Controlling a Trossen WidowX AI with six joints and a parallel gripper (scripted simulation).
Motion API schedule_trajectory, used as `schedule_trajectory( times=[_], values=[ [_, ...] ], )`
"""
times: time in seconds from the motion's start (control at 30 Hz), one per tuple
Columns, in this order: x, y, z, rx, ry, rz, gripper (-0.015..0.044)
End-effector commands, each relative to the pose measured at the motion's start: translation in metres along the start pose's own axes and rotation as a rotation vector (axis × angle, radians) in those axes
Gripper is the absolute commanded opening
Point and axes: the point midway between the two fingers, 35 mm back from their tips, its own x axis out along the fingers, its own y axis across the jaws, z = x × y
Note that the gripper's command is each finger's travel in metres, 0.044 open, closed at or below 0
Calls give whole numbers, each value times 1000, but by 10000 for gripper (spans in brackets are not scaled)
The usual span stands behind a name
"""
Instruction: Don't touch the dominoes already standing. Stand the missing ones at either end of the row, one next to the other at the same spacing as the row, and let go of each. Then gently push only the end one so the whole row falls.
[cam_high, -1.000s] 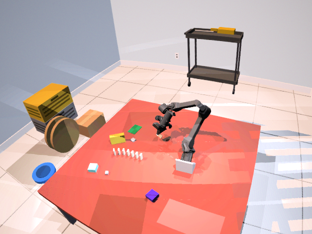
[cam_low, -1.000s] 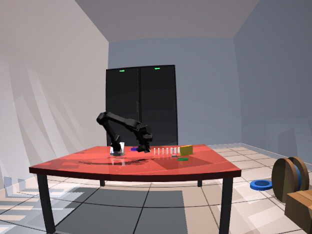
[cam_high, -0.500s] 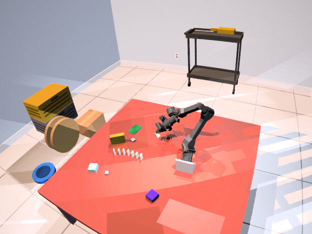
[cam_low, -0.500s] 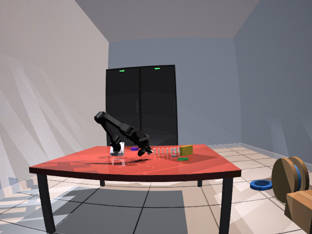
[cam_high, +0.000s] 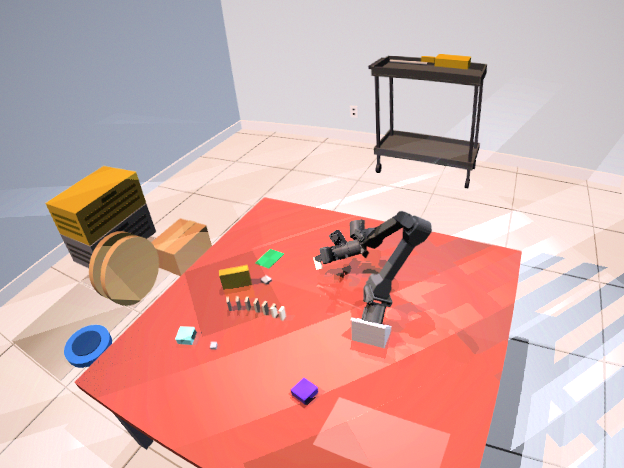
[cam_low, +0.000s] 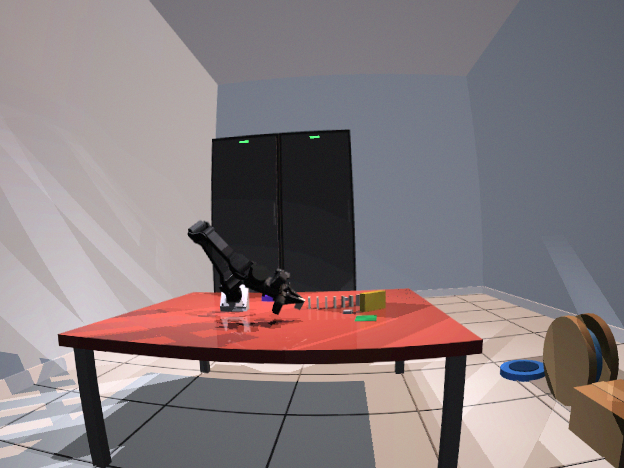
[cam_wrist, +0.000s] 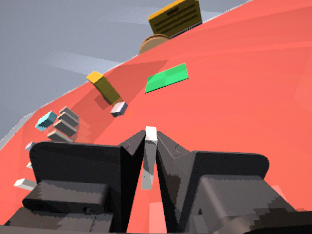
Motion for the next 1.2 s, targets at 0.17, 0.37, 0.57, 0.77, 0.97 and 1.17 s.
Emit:
schedule_trajectory(
  times=[0.17,0.37,0.57,0.77,0.97,1.17],
  values=[
    [-20,-1,4,-164,-193,-19,27],
    [-36,2,4,-297,-305,-39,27],
    [-53,10,2,-448,-401,-62,27],
    [-63,17,0,-543,-448,-74,27],
    [-63,17,0,-543,-448,-74,27],
    [-63,17,0,-543,-448,-74,27]
  ],
)
